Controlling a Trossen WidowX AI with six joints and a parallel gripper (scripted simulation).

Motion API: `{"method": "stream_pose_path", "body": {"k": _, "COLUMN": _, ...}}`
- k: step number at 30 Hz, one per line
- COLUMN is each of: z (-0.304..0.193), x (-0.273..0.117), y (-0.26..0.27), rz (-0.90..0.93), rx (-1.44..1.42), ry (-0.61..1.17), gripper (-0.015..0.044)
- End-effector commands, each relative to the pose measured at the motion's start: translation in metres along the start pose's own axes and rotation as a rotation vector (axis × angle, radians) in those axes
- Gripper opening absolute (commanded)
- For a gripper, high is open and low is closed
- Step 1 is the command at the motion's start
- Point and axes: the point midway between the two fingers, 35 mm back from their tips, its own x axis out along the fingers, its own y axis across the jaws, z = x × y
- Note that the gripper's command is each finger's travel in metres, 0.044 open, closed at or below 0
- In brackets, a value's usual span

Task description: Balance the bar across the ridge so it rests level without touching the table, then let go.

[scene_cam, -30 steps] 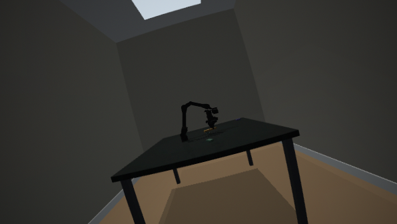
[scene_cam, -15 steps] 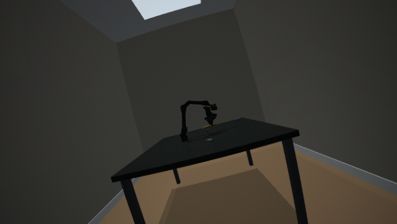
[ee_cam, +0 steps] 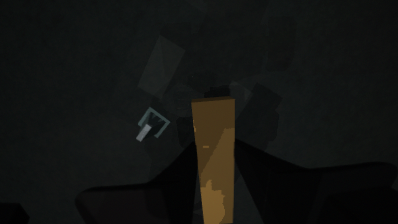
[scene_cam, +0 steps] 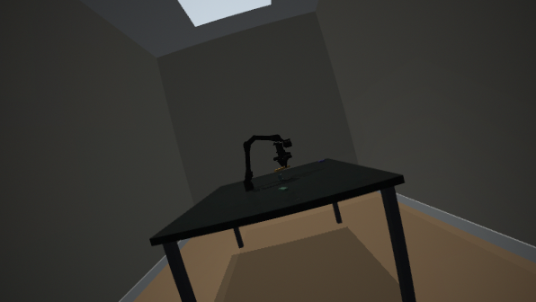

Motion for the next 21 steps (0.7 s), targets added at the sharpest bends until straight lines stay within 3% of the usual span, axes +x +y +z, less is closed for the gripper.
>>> {"method": "stream_pose_path", "body": {"k": 1, "z": 0.005, "x": -0.001, "y": 0.018, "rz": -0.001, "rx": -0.156, "ry": 0.000, "gripper": 0.0000}}
{"method": "stream_pose_path", "body": {"k": 21, "z": 0.018, "x": -0.002, "y": 0.096, "rz": 0.004, "rx": -0.722, "ry": -0.003, "gripper": 0.0000}}
